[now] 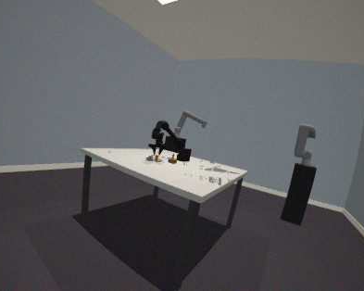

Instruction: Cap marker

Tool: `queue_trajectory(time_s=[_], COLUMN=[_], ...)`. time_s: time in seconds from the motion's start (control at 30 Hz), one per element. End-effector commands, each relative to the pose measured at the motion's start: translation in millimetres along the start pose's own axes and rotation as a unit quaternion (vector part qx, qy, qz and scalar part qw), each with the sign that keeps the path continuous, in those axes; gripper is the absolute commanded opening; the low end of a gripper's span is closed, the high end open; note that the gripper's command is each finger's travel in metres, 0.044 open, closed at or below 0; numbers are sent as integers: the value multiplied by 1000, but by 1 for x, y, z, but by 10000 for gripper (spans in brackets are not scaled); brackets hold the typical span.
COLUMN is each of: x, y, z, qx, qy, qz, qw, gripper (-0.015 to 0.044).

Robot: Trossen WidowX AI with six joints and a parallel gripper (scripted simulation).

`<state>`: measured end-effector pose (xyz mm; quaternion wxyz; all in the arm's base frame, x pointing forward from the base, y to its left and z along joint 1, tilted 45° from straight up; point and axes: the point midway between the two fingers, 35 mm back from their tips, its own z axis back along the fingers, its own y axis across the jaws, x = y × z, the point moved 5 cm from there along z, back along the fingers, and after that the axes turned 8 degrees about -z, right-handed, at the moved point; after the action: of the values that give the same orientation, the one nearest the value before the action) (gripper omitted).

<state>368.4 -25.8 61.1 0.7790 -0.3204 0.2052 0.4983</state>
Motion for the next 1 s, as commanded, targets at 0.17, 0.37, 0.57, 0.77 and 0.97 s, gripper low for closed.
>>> queue_trajectory(time_s=[0.17, 0.37, 0.57, 0.77, 0.97], x=[-1, -1, -2, -2, -2], y=[2, 2, 3, 3, 3], z=[-17, -27, -36, -37, -37], qx=[3, 3, 3, 3, 3], qy=[4, 5, 5, 5, 5], qz=[3, 3, 3, 3, 3], qw=[1000, 1000, 1000, 1000, 1000], gripper=[242, 242, 242, 164, 124])
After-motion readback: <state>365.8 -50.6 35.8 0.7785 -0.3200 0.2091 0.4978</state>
